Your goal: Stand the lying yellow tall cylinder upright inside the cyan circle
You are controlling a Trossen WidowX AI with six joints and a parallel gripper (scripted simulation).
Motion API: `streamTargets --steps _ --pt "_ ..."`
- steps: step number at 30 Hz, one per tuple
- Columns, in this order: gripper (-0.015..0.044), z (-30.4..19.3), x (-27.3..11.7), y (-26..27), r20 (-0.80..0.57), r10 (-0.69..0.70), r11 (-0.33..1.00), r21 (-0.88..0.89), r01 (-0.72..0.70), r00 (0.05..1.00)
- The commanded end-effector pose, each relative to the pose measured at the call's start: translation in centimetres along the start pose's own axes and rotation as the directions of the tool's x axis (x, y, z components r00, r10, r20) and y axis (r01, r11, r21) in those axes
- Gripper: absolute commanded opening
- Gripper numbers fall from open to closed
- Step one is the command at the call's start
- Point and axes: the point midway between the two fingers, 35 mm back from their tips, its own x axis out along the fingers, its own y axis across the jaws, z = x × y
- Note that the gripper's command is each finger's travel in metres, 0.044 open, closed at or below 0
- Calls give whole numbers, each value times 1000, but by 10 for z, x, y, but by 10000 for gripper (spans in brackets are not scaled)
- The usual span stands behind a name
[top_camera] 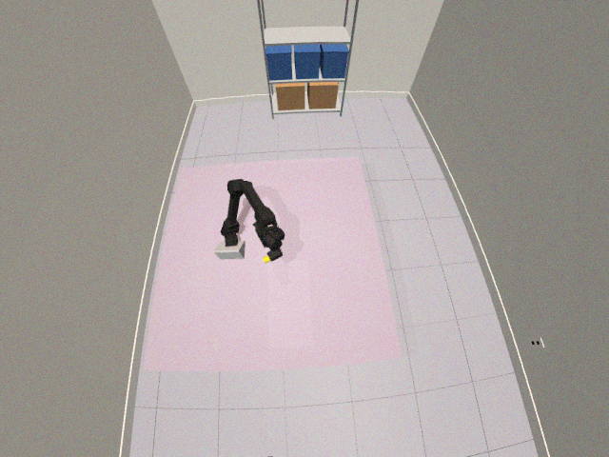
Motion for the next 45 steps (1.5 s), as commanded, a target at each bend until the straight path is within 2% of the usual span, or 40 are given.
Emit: streamTargets --steps 1,11,20,26,34,45 --pt "309 -7 20 18 -46 133 989 68 -130 990" --pt "309 -7 24 20 -50 146 987 75 -142 988" --pt "309 -11 124 35 -47 148 987 74 -144 988" --pt "309 -12 131 37 -47 149 987 73 -146 988" --pt "105 -12 131 37 -47 149 987 73 -146 988" --pt "105 -10 116 32 -48 147 987 74 -143 988"
